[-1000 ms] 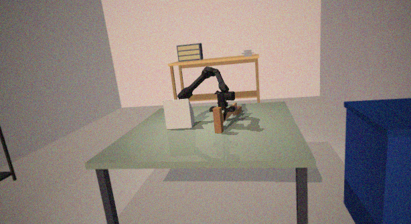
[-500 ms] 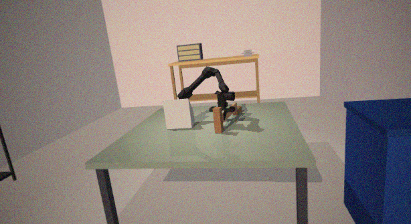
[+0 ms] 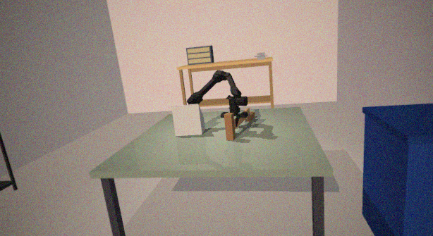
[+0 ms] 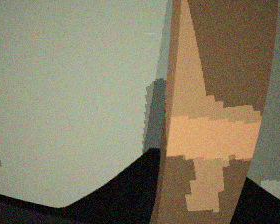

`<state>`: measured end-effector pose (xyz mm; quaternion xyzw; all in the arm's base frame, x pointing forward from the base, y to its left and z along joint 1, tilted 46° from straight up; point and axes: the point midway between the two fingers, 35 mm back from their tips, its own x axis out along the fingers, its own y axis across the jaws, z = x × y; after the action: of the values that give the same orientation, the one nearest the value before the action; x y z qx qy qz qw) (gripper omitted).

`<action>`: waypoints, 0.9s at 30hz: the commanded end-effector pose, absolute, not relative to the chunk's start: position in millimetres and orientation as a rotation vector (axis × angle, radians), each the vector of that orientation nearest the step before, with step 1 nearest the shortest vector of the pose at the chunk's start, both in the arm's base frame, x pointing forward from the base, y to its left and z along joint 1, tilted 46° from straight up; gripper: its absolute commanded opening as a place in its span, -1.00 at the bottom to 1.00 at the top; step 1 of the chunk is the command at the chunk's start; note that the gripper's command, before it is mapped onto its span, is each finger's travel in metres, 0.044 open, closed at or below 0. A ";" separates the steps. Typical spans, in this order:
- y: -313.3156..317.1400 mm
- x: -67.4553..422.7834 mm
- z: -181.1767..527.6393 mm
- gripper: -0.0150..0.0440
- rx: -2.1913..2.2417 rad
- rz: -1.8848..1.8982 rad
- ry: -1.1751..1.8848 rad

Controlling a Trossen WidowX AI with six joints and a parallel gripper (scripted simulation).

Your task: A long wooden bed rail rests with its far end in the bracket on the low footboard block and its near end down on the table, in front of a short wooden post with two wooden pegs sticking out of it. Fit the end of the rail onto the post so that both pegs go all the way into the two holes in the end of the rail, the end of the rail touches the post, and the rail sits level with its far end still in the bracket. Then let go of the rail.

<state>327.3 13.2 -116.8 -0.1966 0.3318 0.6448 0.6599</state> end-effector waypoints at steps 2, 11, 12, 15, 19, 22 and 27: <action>8.4 330.5 -114.8 -0.49 -0.453 1.447 0.750; 9.6 331.8 -112.7 -0.49 -0.453 1.447 0.750; 9.8 331.9 -112.5 -0.49 -0.453 1.447 0.750; 10.6 332.3 -112.2 -0.49 -0.453 1.448 0.750; 11.4 332.6 -112.4 -0.49 -0.453 1.448 0.750; 11.7 332.4 -112.7 -0.49 -0.453 1.448 0.750; 12.3 332.1 -113.2 -0.49 -0.452 1.448 0.750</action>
<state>329.9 12.4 -113.8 -0.2007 0.3323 0.6431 0.6601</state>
